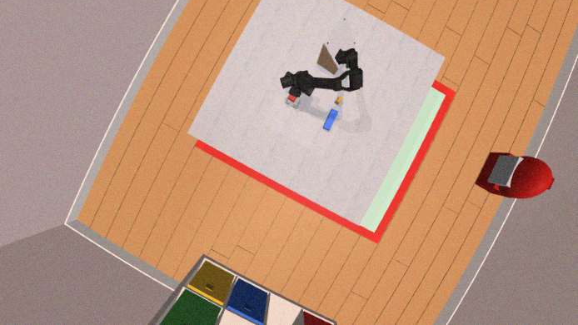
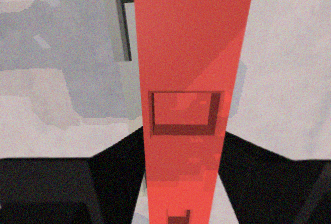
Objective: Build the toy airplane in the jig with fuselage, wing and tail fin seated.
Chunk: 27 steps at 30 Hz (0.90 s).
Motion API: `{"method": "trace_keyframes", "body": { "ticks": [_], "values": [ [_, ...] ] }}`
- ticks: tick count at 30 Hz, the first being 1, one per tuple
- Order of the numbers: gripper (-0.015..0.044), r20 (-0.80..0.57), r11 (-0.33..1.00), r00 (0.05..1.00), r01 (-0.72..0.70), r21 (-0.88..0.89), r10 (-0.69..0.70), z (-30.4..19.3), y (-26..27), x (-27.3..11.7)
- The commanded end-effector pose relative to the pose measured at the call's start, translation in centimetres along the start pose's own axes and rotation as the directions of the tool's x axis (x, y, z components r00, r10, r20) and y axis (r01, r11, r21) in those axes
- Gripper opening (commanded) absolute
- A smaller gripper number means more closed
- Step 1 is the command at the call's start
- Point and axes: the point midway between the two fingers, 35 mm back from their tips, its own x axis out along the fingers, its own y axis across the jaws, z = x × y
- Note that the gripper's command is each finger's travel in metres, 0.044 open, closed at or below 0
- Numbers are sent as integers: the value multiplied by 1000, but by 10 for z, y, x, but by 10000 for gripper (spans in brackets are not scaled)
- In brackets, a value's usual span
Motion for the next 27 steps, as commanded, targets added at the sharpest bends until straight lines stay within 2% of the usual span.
{"method": "trace_keyframes", "body": {
  "ticks": [1,13,18,23,27],
  "values": [
    [195,2,1000,1000,-4,9,4,-1,1,6],
    [195,2,1000,1000,-6,9,6,-2,1,21],
    [161,-2,1000,1000,-2,0,2,-1,1,20],
    [30,-2,1000,1000,-2,0,2,-1,1,20],
    [135,-2,1000,1000,-2,0,2,-1,1,20]
  ]
}}
